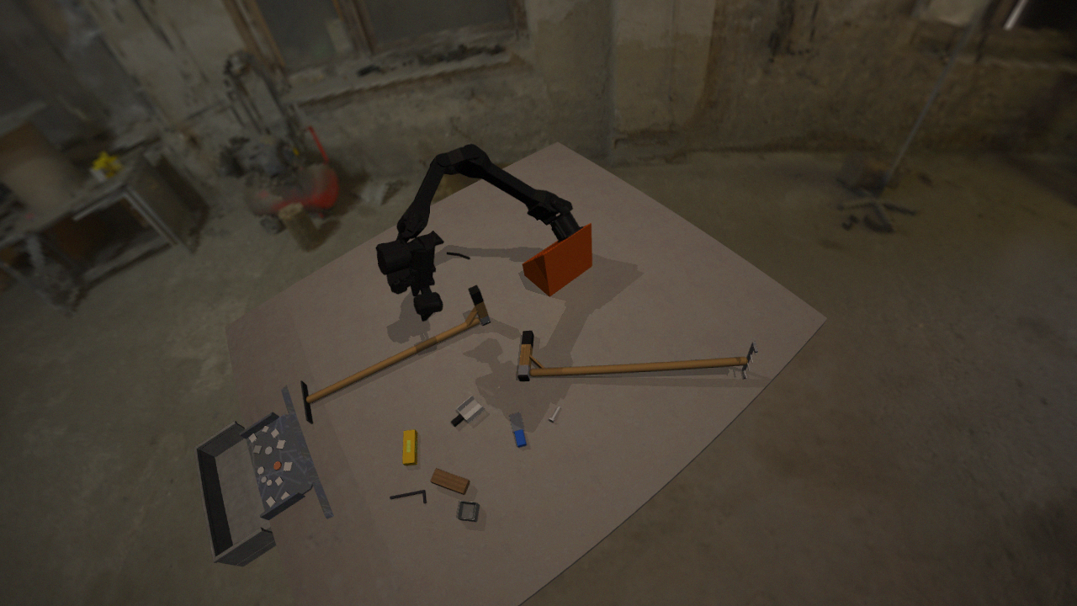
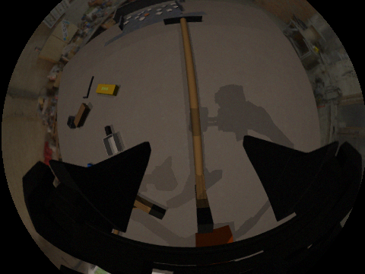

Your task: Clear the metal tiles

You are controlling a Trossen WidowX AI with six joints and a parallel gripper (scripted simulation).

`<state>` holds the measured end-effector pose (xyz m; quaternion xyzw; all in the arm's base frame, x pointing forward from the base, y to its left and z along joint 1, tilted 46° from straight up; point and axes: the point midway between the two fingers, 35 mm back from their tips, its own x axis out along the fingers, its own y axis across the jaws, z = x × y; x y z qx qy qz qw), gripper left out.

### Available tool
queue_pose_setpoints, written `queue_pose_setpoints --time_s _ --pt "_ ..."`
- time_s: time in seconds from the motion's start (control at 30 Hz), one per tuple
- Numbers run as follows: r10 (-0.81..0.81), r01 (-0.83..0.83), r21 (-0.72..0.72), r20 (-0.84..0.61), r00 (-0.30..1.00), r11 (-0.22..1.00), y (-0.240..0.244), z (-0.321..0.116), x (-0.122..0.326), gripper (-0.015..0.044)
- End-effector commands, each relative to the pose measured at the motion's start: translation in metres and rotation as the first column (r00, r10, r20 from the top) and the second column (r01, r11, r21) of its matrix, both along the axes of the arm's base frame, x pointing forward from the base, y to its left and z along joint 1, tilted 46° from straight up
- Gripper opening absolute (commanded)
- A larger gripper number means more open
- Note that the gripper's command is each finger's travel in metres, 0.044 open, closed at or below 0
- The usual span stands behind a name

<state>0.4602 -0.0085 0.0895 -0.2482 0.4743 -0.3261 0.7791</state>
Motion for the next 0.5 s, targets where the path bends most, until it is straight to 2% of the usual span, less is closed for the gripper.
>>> queue_pose_setpoints --time_s 0.0,0.47 --pt "0.005 -0.005 -0.007 0.011 1.0 1.0 0.004 0.0 -0.01 0.044" --pt "0.045 -0.044 -0.023 0.036 0.998 0.999 0.02 0.0 -0.04 0.044"
